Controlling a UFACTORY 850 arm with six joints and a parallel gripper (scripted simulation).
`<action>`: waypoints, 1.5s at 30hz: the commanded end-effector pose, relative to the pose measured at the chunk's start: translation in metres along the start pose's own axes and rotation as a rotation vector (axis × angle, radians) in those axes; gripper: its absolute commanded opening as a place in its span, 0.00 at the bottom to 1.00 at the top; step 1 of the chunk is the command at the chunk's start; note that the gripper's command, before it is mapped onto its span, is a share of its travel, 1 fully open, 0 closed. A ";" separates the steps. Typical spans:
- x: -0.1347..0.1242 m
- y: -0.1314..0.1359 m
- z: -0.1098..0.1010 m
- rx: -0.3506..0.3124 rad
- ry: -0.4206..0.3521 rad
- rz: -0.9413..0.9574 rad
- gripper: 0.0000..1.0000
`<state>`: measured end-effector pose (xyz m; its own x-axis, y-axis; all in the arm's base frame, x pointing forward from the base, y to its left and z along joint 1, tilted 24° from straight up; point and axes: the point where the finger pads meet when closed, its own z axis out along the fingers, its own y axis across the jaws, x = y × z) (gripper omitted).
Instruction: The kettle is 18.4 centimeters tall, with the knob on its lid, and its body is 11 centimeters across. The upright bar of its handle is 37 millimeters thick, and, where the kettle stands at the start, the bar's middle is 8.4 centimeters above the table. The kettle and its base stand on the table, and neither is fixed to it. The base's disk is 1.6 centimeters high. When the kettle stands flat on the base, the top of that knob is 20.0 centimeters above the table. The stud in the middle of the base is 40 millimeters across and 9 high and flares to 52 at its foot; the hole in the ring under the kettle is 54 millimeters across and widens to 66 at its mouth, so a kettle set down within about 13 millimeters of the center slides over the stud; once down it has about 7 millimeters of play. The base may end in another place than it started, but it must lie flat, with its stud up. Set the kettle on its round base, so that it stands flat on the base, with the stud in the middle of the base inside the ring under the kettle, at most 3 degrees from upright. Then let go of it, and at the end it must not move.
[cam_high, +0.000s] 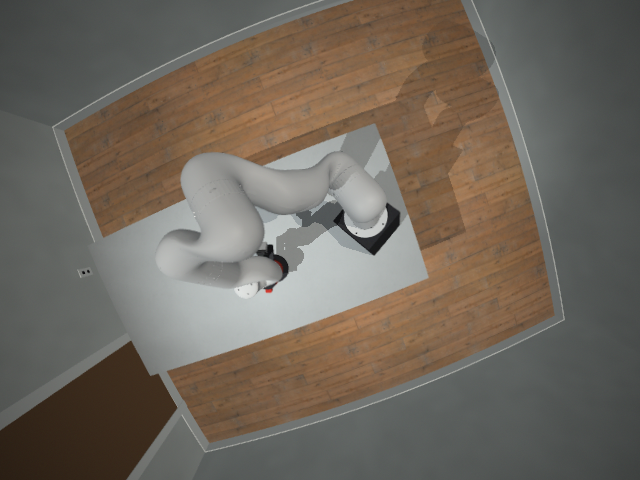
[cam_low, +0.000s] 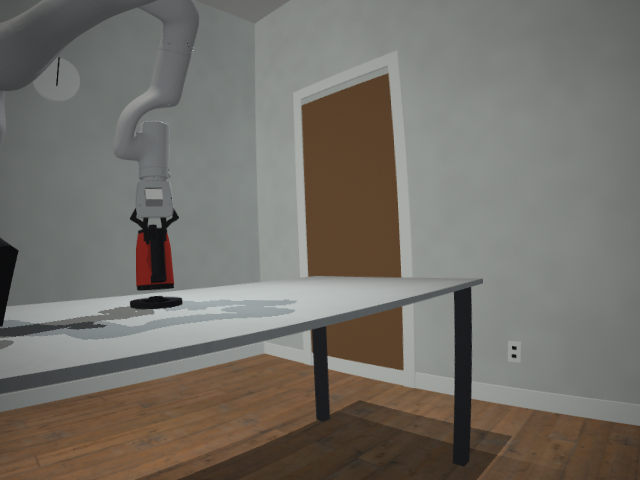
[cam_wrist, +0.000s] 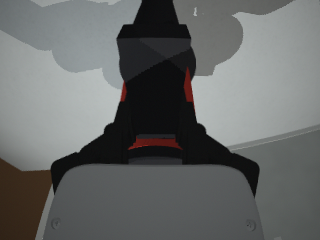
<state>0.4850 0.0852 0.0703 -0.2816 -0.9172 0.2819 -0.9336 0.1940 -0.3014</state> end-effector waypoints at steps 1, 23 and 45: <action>0.000 -0.001 -0.001 0.001 -0.001 0.000 0.00; 0.000 -0.001 0.011 0.001 -0.001 0.000 0.00; 0.000 -0.001 0.015 0.001 -0.001 0.000 0.00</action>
<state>0.4884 0.0799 0.0563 -0.2816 -0.9172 0.2819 -0.9335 0.1940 -0.3015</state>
